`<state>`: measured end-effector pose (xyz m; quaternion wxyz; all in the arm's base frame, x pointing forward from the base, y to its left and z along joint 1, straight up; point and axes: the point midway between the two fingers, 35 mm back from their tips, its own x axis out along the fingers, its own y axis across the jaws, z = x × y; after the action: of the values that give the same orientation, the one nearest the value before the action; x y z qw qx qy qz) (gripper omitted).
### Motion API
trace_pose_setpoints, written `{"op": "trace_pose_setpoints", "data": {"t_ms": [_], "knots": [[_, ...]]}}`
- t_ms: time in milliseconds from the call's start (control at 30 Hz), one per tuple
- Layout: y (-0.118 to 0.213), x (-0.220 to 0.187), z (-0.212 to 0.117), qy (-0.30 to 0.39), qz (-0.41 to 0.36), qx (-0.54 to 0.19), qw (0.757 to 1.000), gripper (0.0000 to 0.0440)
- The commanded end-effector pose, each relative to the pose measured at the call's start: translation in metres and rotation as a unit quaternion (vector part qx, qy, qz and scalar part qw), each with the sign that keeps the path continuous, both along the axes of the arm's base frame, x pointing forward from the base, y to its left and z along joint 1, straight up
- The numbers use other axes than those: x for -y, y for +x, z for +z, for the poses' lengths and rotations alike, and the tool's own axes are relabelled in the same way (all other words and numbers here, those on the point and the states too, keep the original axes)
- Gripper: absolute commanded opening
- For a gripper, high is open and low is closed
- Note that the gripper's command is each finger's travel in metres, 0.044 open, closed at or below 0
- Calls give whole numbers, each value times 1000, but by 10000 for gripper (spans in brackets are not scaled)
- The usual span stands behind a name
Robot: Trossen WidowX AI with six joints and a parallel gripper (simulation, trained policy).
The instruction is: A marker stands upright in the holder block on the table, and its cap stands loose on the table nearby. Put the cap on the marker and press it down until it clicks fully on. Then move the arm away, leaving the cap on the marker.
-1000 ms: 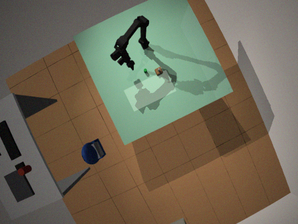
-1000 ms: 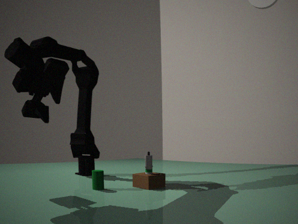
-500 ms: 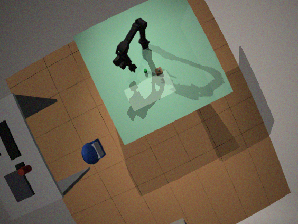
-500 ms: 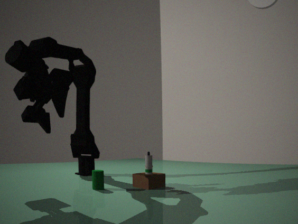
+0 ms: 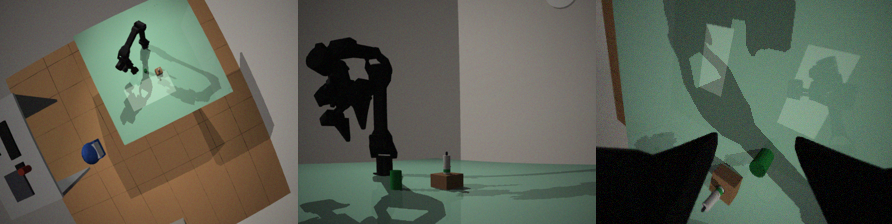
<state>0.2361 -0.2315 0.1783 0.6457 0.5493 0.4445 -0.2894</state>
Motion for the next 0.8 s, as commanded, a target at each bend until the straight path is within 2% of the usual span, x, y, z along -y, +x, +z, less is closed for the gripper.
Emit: {"op": "trace_pose_setpoints", "data": {"t_ms": [0,767], "knots": [[3,1,-4,-4,8,-15,1000,312],[17,-7,-27,-18,43,-96,994,311]]}}
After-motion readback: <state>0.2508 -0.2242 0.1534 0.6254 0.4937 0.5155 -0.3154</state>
